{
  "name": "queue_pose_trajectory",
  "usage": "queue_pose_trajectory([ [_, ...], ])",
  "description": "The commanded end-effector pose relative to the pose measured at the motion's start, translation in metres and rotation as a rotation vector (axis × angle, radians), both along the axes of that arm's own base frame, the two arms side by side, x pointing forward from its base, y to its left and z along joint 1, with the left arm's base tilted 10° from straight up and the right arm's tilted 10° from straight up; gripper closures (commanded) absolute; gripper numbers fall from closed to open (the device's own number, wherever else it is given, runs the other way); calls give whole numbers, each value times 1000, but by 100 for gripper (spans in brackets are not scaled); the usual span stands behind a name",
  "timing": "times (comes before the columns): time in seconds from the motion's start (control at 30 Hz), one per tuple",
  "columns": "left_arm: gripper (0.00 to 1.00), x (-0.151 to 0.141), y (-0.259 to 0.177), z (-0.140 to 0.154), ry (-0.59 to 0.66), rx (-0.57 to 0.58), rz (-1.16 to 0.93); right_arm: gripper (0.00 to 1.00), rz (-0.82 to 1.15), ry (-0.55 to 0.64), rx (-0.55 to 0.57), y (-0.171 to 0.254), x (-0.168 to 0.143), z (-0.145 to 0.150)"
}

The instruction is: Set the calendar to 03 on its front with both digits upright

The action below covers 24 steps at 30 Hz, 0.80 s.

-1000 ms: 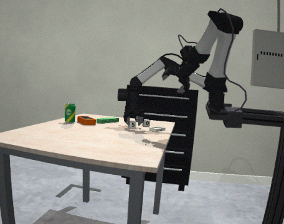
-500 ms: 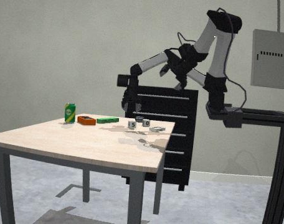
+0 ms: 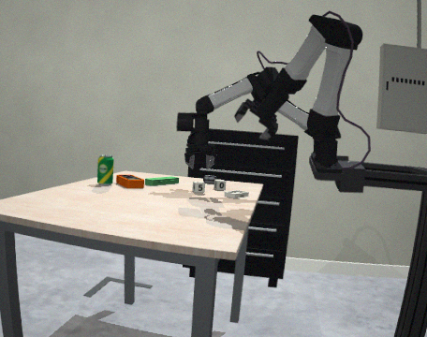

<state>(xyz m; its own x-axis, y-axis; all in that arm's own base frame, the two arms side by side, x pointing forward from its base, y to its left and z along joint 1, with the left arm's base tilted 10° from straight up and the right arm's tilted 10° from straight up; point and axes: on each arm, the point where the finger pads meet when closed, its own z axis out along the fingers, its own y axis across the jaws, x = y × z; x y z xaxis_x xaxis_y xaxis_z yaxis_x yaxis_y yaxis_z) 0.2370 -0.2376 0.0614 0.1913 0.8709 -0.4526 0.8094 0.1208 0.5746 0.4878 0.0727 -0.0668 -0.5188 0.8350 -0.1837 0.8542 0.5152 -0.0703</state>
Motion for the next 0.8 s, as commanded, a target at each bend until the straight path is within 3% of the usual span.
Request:
queue_pose_trajectory([
  [0.0,0,5,0,-2,105,-41,-95,34,89,10,-96,3,1,12],
  [0.3,0,39,55,-8,285,-197,-62,34,418,121,-447,26,-10,7],
  [0.4,0,42,60,-7,295,-216,-56,34,452,130,-481,30,-10,7],
  [0.57,0,53,90,0,343,-355,-37,34,673,184,-704,53,-14,4],
  [0.77,0,67,129,12,348,-508,14,34,860,217,-880,83,-20,-6],
])
